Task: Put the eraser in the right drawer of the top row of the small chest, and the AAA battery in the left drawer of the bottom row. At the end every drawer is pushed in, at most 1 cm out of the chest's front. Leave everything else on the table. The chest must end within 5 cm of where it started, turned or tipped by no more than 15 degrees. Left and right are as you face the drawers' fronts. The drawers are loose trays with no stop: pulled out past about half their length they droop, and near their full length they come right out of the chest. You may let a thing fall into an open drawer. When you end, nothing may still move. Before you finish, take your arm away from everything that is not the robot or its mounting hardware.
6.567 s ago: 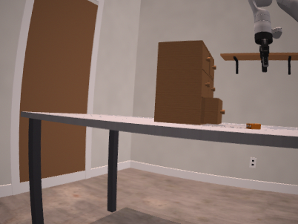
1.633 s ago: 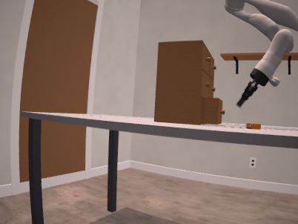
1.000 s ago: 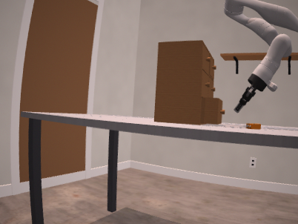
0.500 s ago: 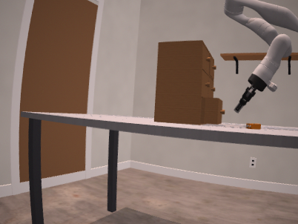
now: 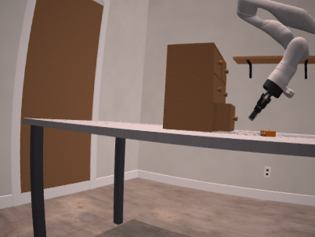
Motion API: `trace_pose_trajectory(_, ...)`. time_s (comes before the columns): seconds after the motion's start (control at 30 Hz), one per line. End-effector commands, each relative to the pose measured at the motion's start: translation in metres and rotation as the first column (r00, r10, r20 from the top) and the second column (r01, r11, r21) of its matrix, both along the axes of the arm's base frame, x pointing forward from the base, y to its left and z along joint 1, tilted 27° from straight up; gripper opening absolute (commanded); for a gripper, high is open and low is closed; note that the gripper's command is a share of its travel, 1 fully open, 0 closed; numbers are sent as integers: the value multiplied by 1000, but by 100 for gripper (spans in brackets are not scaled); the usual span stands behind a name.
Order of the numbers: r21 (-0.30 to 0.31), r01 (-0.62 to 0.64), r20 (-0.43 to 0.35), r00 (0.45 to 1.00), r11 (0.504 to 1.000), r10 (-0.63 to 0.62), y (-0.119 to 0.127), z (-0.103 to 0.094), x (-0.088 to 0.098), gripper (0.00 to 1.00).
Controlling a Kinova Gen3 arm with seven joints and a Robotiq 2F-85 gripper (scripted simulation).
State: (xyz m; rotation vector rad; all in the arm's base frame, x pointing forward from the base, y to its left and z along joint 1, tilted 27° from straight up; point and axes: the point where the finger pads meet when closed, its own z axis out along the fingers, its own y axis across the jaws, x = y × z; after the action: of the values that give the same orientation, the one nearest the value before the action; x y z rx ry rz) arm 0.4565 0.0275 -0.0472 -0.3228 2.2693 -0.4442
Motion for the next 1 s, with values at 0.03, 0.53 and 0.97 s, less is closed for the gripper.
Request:
trace_pose_trajectory(0.03, -1, 1, 7, 1000, 1000, -1, -2, 1, 2, 0)
trace_pose_trajectory(0.53, -1, 1, 7, 1000, 1000, -1, -2, 1, 3, 0)
trace_pose_trajectory(0.97, 1, 2, 10, 1000, 1000, -2, -1, 5, 6, 0)
